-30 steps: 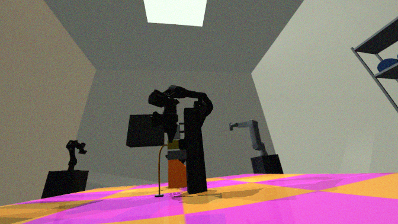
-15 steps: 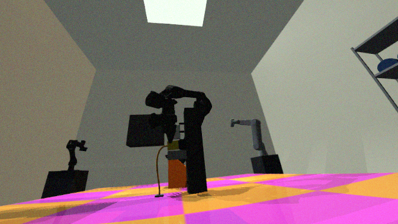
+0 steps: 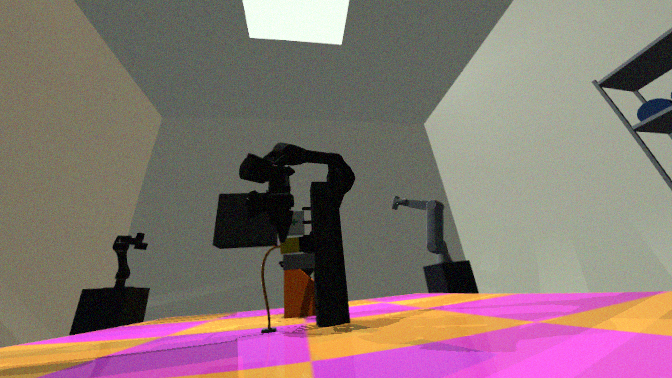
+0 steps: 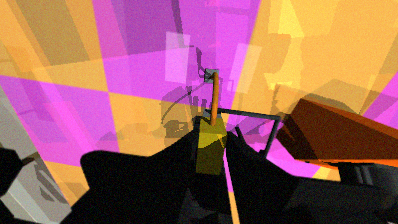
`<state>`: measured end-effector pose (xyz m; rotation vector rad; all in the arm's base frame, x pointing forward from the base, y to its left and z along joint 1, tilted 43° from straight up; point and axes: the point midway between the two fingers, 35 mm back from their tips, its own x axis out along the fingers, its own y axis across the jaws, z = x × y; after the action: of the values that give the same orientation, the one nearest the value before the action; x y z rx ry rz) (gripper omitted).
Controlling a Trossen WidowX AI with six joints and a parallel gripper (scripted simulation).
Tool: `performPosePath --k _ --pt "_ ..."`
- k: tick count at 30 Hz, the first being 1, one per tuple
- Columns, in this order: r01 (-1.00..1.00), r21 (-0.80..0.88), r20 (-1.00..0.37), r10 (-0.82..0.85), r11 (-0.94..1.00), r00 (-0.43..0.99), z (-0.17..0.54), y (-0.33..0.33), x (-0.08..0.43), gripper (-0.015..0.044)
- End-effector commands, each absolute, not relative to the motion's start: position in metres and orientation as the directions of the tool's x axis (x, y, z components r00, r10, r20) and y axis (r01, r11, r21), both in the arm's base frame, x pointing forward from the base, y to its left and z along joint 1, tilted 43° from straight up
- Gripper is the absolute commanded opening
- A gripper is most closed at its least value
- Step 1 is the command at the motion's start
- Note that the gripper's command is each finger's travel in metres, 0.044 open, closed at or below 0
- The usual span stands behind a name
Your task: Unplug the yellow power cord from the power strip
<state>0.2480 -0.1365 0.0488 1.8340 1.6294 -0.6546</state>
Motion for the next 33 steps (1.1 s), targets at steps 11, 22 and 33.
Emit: performPosePath --k 11,22,33 --pt "0.990 0.120 -0.744 0.653 -0.079 0.142 0.035 -0.161 0.247 0.0160" --pt "0.988 0.119 -0.744 0.649 -0.103 0.157 0.042 -0.167 0.245 0.0160" --pt "0.988 0.118 -0.744 0.649 -0.103 0.157 0.049 -0.160 0.245 0.0160"
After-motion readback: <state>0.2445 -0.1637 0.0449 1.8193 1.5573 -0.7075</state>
